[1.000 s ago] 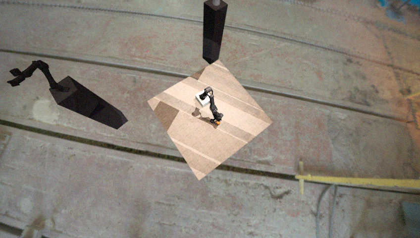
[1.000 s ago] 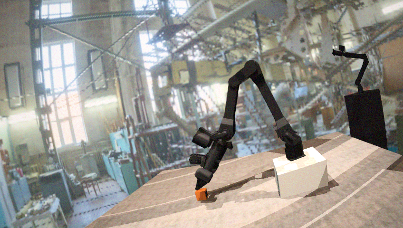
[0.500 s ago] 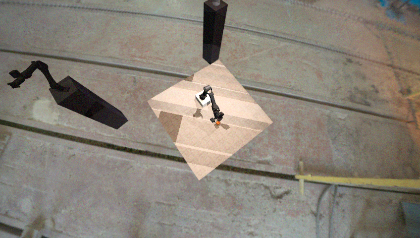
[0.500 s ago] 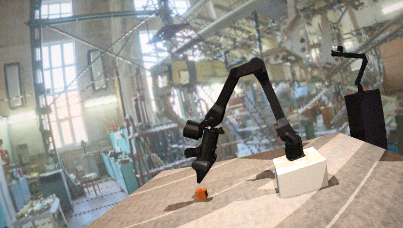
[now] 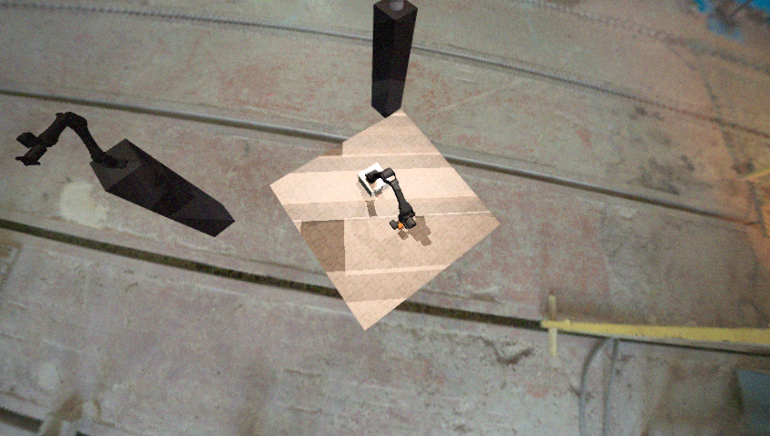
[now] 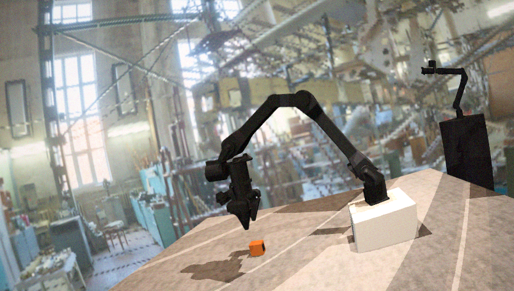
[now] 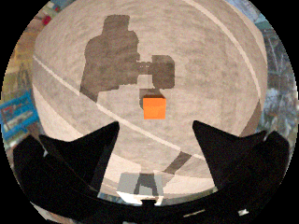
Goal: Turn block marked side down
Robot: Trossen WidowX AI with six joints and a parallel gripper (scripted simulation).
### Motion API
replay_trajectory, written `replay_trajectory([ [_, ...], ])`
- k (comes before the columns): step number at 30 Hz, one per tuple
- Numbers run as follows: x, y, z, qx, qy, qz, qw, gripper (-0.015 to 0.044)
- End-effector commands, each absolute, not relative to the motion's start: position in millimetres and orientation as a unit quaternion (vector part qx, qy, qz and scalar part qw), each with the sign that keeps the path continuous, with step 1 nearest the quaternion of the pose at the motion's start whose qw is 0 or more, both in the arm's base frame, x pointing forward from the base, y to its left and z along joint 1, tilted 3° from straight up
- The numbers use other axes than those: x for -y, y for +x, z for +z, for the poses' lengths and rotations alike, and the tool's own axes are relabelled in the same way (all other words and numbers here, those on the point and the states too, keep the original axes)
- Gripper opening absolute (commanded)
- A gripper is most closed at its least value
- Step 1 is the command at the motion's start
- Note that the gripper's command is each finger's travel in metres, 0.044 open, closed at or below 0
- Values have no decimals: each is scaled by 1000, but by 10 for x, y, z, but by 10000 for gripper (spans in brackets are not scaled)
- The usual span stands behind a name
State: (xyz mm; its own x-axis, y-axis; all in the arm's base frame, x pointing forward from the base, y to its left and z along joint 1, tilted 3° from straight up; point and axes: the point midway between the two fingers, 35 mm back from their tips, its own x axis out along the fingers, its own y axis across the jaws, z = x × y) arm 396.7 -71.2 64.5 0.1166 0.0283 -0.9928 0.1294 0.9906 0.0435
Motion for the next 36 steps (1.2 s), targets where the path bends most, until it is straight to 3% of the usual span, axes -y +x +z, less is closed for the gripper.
replay_trajectory([
  [1,712,3956,665,-677,57,-32,733,440],
  [36,686,4019,-150,-677,58,-32,733,440],
])
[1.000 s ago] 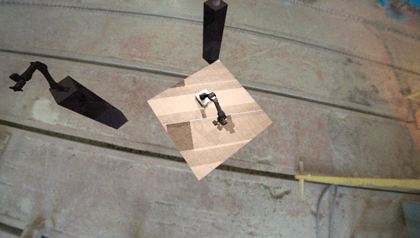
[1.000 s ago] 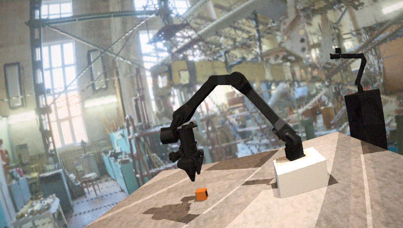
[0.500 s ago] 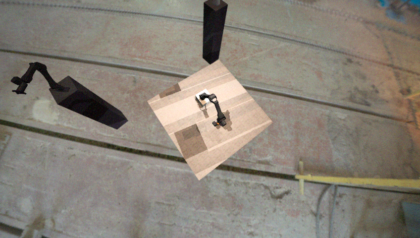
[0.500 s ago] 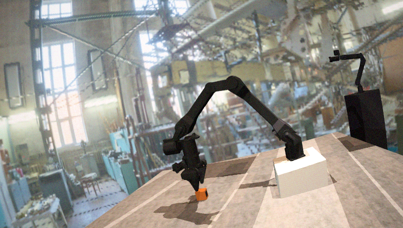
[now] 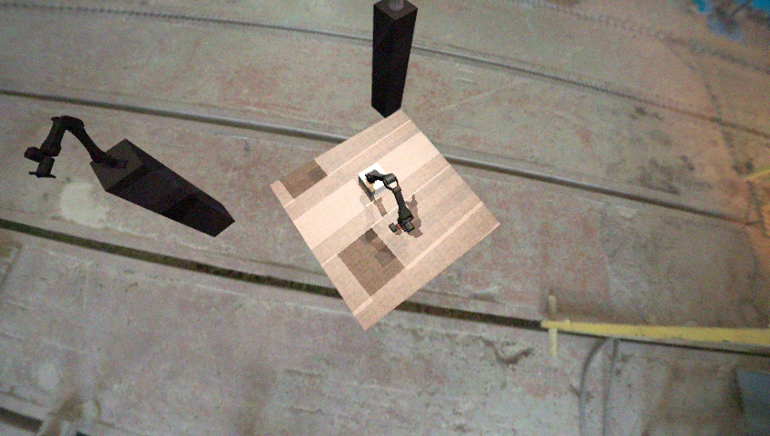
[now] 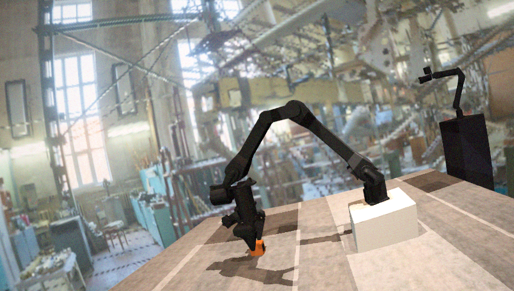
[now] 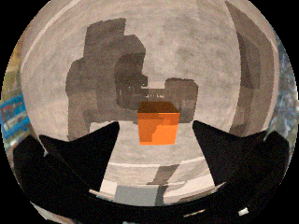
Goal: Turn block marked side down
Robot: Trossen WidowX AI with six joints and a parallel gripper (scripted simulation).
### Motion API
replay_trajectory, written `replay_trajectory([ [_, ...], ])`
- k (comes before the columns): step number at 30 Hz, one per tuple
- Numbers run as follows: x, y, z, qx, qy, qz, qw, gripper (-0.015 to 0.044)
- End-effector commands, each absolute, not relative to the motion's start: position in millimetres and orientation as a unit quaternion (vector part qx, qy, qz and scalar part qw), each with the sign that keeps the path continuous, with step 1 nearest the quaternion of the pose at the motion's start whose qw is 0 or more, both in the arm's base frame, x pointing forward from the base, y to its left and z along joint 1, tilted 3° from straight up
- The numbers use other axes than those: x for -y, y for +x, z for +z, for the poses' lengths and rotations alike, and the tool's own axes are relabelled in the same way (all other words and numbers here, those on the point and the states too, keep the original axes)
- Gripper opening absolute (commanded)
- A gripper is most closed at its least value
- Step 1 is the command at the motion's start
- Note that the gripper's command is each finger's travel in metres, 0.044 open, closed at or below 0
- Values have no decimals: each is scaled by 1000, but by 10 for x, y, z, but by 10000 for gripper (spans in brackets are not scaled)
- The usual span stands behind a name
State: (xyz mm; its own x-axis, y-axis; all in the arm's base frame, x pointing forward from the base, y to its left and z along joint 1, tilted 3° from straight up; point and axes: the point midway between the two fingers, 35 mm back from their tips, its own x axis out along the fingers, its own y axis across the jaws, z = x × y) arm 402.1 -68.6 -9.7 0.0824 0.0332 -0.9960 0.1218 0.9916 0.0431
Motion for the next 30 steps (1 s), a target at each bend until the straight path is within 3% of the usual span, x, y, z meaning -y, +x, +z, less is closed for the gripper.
replay_trajectory([
  [1,686,4019,-158,-677,58,-32,733,440],
  [2,686,4019,-161,-677,58,-32,733,440],
  [12,686,4019,-161,-677,58,-32,733,177],
  [29,686,4019,-161,-677,58,-32,733,64],
  [30,687,4019,-149,-677,58,-32,733,38],
])
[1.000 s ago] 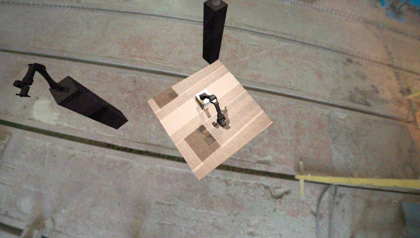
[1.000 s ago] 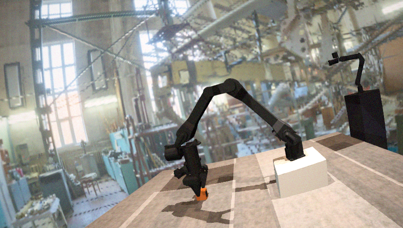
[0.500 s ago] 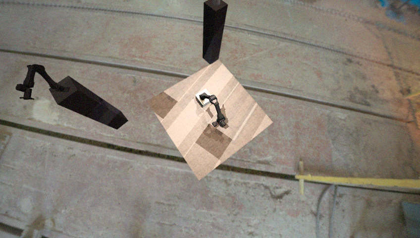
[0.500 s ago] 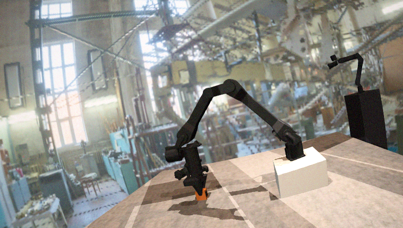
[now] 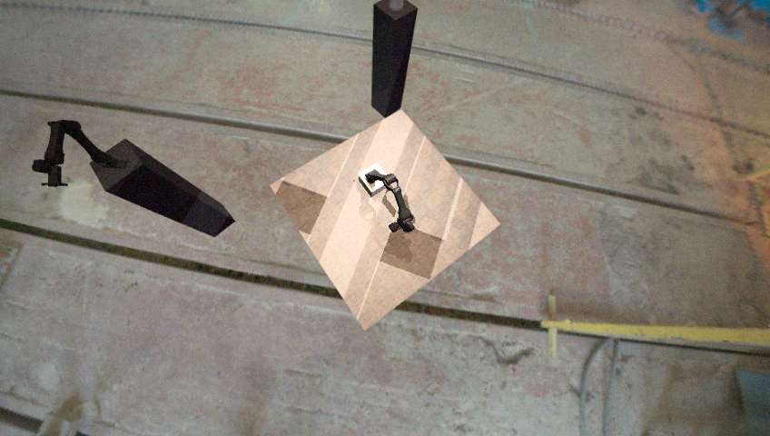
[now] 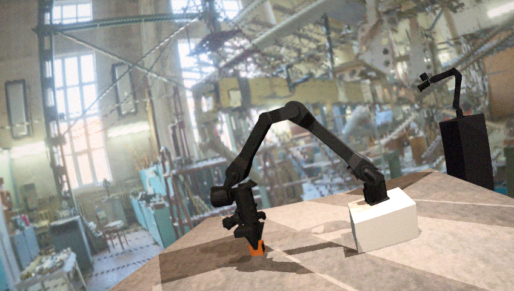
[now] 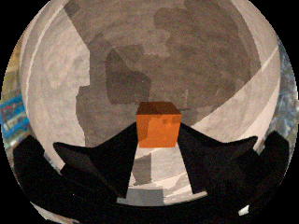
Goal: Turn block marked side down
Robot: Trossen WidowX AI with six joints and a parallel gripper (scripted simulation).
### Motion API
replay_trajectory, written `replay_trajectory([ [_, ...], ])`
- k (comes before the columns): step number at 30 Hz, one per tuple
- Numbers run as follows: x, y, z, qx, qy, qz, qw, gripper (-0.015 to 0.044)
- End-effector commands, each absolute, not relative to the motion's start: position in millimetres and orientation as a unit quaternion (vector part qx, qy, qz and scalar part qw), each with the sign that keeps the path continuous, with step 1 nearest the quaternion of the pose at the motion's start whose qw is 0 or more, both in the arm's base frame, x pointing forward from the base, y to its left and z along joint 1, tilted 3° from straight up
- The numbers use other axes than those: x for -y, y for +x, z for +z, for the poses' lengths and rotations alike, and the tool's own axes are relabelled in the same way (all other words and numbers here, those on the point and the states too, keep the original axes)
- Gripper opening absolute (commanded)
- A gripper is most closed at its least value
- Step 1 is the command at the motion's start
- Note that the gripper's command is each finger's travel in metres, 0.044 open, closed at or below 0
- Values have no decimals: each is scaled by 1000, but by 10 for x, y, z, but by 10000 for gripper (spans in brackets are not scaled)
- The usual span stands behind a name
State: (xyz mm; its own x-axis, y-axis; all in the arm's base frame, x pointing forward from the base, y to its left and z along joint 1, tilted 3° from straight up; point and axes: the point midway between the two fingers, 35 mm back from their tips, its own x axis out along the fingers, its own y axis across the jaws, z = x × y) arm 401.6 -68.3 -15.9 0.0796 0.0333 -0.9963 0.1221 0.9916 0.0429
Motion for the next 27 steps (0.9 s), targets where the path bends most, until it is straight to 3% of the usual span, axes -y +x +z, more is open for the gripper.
replay_trajectory([
  [1,688,4017,-112,-677,58,-32,733,12],
  [6,696,3997,139,-677,58,-32,733,0],
  [27,704,4040,26,-583,54,-40,810,0],
])
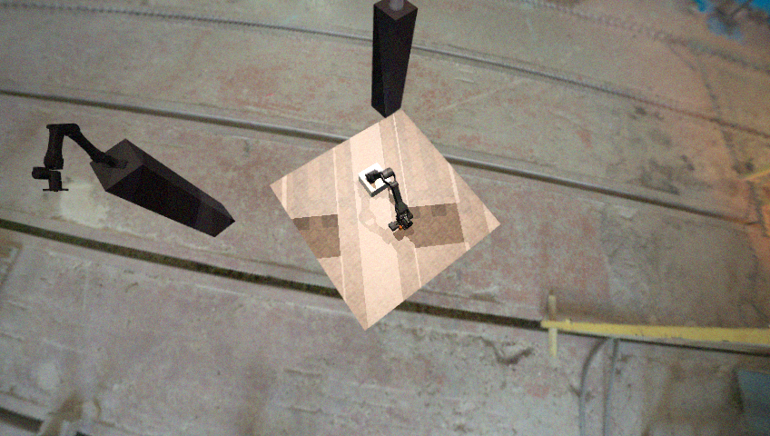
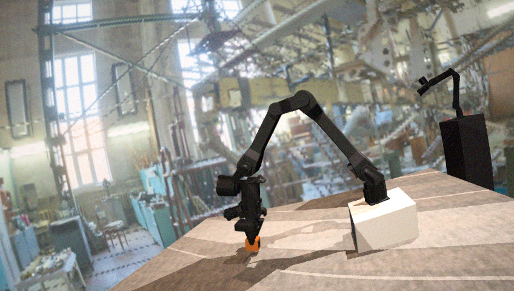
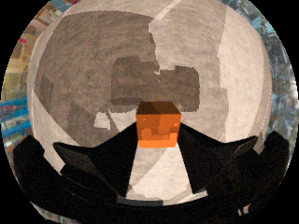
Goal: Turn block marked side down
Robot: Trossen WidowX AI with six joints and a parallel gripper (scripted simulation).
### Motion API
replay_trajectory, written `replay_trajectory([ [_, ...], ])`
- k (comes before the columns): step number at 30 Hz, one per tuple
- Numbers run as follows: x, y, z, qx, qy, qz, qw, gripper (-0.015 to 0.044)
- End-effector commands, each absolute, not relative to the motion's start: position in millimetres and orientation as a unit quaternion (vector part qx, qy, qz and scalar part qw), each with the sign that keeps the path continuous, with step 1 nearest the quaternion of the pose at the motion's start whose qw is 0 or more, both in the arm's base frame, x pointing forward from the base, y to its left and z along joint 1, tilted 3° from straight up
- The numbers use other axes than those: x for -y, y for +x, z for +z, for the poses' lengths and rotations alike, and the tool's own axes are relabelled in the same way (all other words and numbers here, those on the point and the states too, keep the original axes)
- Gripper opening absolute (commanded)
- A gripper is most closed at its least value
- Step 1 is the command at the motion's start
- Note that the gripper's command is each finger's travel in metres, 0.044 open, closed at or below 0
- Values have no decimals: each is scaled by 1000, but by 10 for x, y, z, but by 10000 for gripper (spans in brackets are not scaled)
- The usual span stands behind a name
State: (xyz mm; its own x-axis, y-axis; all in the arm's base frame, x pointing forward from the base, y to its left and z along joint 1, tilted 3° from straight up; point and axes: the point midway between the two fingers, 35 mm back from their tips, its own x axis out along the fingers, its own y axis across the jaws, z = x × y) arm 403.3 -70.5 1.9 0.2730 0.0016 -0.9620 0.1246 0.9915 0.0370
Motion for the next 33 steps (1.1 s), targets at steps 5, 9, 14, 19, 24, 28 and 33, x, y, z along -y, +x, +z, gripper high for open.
replay_trajectory([
  [5,703,4031,16,-552,52,-42,831,0],
  [9,700,4017,15,-527,51,-43,847,0],
  [14,694,3988,25,-496,49,-45,866,0],
  [19,687,3953,41,-468,47,-46,881,0],
  [24,688,3962,25,-463,47,-46,884,0],
  [28,693,4014,-63,-438,45,-47,897,0],
  [33,697,4060,-160,-404,42,-49,912,0],
])
